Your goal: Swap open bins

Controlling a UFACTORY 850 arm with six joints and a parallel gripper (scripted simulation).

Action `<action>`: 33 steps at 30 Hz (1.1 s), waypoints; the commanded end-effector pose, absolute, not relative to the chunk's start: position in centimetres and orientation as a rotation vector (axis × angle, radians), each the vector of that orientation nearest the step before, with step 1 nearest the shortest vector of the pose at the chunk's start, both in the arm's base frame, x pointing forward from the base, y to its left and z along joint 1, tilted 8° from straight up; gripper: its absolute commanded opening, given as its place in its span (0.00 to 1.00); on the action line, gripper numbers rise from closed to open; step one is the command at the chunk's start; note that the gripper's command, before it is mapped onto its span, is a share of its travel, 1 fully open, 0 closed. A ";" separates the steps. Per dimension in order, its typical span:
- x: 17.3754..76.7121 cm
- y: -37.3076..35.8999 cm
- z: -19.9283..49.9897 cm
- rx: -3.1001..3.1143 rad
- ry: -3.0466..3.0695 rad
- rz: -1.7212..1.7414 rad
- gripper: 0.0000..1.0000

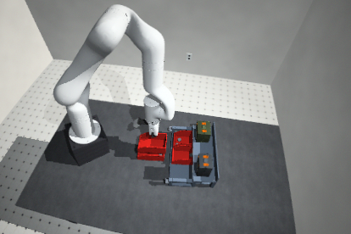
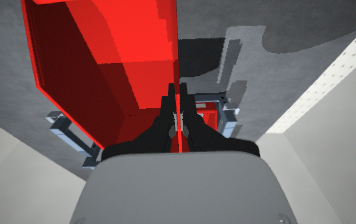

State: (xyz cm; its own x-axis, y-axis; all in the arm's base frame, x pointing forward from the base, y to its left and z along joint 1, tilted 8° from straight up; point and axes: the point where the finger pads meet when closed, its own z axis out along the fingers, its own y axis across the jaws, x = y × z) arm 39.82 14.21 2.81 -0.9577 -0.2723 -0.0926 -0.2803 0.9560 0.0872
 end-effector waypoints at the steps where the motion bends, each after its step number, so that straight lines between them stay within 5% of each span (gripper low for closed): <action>1: 38.2 18.7 3.2 -0.422 3.001 0.145 0.00; 11: 35.5 25.1 3.7 -0.422 3.001 0.145 0.00; 33: 35.2 25.8 3.8 -0.422 3.001 0.145 0.00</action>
